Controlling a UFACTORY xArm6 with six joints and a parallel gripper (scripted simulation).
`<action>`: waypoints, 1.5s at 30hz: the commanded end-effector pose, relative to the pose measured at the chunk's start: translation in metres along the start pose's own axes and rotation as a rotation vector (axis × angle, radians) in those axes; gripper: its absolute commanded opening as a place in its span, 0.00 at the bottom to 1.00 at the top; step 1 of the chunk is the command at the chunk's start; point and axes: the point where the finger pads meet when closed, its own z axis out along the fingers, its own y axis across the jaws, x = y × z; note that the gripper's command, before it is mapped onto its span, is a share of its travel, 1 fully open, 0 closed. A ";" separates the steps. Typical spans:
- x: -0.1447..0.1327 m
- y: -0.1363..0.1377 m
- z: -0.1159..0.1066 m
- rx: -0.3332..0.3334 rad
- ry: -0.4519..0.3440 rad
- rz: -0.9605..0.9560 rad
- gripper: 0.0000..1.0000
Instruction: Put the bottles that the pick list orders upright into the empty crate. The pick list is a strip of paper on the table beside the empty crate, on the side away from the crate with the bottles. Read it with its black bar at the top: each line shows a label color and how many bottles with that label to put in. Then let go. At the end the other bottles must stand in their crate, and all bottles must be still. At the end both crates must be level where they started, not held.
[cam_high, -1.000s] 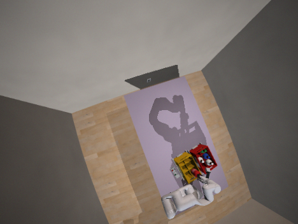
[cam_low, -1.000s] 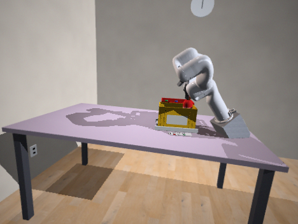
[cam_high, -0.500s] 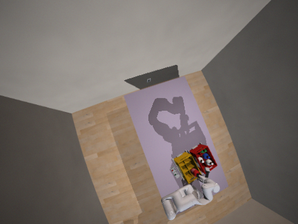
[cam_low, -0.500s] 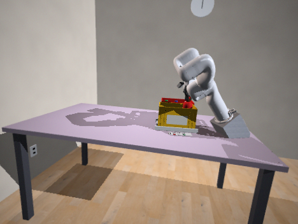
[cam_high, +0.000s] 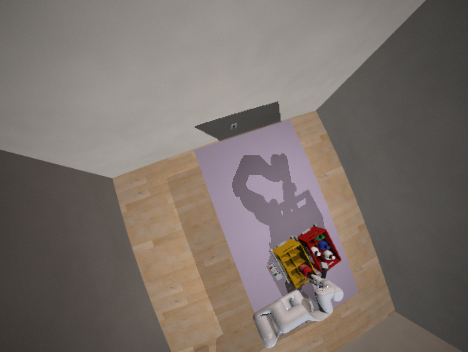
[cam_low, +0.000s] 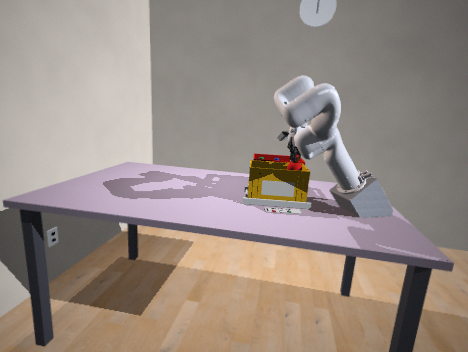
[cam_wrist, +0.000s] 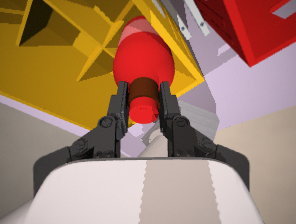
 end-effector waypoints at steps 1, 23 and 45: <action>0.001 0.000 0.005 -0.002 0.002 -0.001 0.00; 0.001 0.000 0.025 -0.002 0.002 -0.001 0.00; 0.001 0.000 0.030 -0.002 0.002 -0.001 0.00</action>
